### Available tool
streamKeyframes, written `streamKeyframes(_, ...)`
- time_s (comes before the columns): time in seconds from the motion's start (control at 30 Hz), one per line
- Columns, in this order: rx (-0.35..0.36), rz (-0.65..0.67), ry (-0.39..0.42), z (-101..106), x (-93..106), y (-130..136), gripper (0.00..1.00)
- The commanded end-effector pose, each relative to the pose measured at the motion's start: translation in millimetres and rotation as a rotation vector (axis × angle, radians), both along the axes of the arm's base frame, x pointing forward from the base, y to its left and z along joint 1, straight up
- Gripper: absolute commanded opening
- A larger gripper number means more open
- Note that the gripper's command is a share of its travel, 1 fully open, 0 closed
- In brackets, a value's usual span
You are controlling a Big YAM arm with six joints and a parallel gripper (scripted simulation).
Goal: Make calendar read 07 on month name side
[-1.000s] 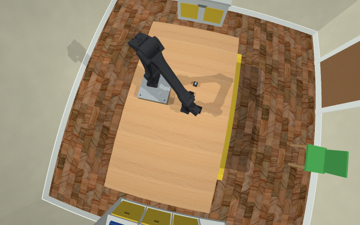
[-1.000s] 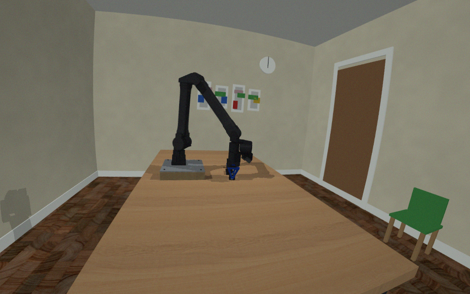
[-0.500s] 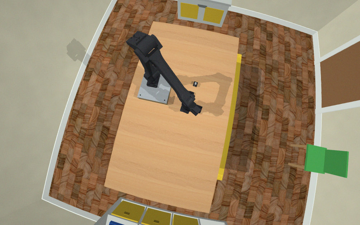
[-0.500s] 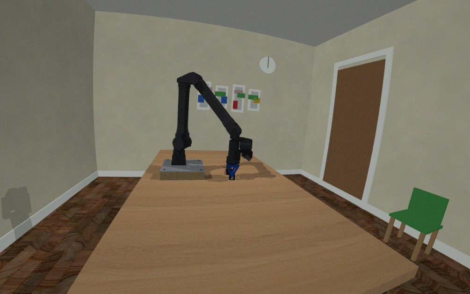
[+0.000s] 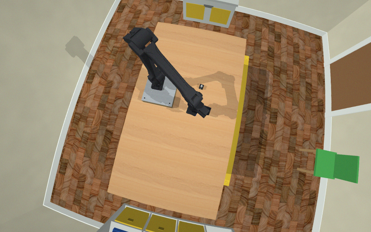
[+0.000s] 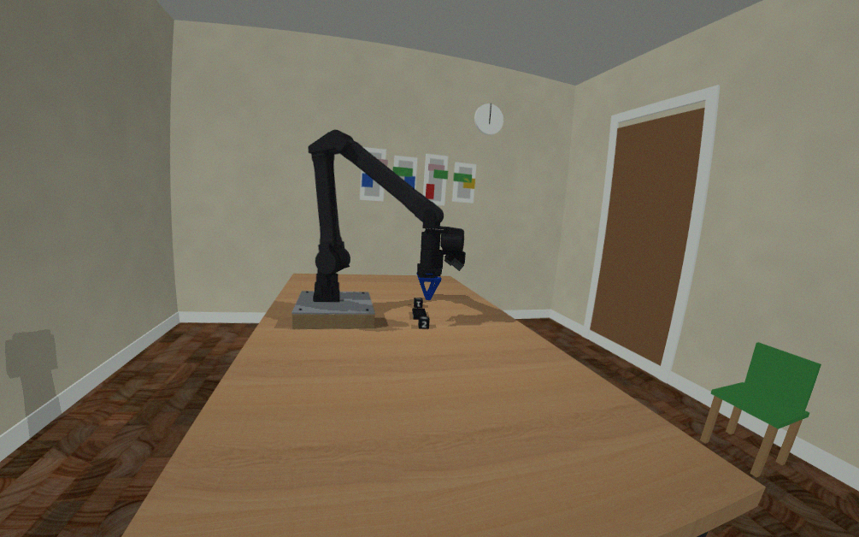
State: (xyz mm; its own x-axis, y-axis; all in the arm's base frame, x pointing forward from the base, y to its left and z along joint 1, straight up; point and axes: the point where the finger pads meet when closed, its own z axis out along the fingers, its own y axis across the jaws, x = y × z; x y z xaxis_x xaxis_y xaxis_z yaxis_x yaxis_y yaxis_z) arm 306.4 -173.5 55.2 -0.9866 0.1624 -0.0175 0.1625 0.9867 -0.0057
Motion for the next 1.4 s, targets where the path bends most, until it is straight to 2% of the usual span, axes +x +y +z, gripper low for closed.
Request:
streamKeyframes(0.0, -0.028, 0.01, -0.055, 30, 19.7, -10, 0.47)
streamKeyframes(0.13, -0.03, 0.01, -0.059, 32, 20.2, -10, 0.47)
streamKeyframes(0.17, -0.034, 0.01, -0.067, 32, 22.2, -12, 1.0)
streamKeyframes(0.83, -0.032, 0.009, -0.064, 31, 22.9, -11, 1.0)
streamKeyframes(0.97, -0.021, 0.002, -0.052, 21, 24.5, 16, 1.0)
streamKeyframes(1.03, -0.021, 0.002, -0.052, 21, 24.5, 16, 1.0)
streamKeyframes(1.07, -0.011, 0.001, -0.027, 14, 19.7, 32, 1.0)
streamKeyframes(1.2, -0.005, -0.001, -0.032, 9, 38.2, 101, 1.0)
streamKeyframes(1.23, -0.008, -0.001, -0.05, 19, 49.6, 99, 1.0)
streamKeyframes(1.37, 0.004, -0.004, -0.018, 3, 40.1, 177, 1.0)
